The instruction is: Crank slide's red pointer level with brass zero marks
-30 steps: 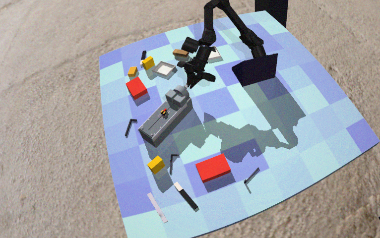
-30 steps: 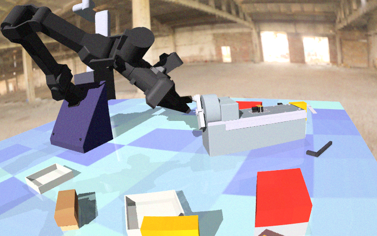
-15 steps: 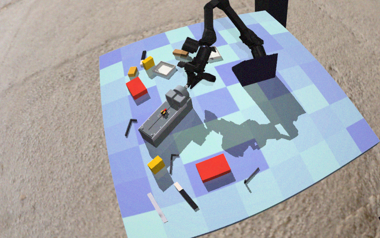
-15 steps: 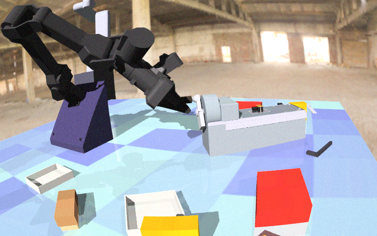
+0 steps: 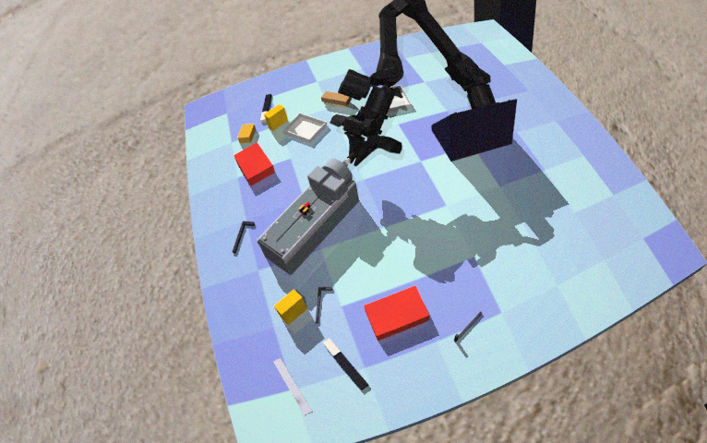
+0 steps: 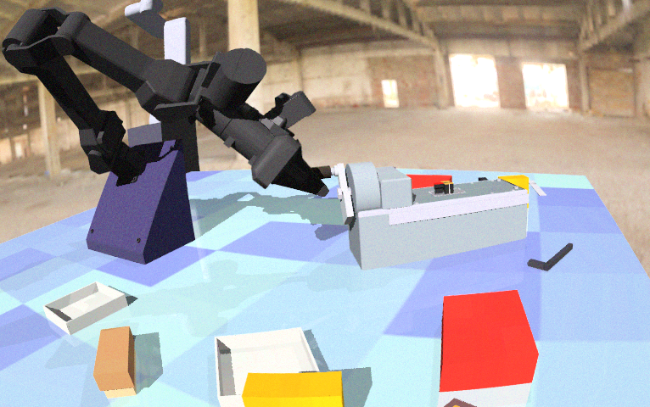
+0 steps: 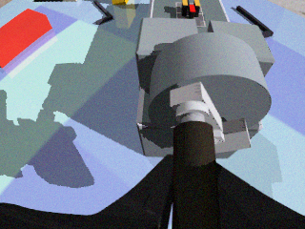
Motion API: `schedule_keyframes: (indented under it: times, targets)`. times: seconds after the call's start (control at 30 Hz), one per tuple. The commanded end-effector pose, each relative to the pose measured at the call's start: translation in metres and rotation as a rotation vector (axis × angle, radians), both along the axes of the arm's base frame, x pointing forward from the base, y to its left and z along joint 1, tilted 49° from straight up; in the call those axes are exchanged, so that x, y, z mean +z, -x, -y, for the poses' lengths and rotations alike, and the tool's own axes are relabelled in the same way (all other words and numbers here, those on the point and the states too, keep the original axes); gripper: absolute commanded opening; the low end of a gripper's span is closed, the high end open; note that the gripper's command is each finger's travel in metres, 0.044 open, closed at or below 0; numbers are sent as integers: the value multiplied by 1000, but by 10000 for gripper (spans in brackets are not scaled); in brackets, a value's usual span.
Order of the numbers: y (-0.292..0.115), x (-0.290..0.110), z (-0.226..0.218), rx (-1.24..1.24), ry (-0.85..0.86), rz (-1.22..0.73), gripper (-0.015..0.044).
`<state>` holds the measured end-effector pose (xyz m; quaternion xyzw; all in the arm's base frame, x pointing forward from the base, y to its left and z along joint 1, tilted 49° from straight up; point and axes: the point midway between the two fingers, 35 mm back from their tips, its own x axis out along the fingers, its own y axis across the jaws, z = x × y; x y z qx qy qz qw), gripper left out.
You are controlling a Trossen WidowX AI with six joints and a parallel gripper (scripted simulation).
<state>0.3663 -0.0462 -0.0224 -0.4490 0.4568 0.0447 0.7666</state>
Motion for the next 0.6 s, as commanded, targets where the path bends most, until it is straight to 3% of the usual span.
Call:
schedule_keyframes:
  times: [0.0, 0.57]
  targets:
    - [4, -8, -1, 6, -9, -24, 0]
    - [5, -12, 0, 6, -9, -24, 0]
